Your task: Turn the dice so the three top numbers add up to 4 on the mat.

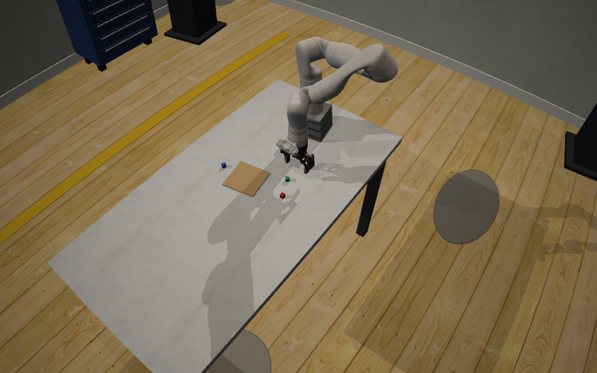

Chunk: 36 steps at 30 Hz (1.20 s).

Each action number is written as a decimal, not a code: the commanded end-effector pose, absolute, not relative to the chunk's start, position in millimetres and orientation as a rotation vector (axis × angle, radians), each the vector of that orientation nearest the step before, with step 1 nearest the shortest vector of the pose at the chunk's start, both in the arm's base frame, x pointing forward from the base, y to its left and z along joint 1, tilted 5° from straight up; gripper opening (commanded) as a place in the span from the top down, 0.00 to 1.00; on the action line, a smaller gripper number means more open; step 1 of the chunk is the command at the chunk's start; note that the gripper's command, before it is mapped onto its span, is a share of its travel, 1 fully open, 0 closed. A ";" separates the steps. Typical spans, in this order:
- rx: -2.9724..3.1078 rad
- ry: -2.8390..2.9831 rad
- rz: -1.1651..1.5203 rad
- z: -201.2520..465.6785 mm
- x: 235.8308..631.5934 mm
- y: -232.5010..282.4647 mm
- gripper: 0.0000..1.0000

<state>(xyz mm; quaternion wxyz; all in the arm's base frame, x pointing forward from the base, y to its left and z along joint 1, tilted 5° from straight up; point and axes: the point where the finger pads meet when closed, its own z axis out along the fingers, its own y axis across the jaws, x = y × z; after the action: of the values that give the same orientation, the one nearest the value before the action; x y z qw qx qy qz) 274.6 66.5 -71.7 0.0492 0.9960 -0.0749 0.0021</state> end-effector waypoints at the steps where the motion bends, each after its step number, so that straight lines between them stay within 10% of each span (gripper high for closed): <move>1: 3.039 -0.223 0.015 -71.6 286.0 70.4 0.00; 36: 3.039 -0.223 0.015 -73.2 352.4 89.9 0.00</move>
<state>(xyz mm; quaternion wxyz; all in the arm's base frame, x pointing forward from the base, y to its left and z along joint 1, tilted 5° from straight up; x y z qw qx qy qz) 352.0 89.6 -73.7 0.0474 0.9962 -0.0730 0.0043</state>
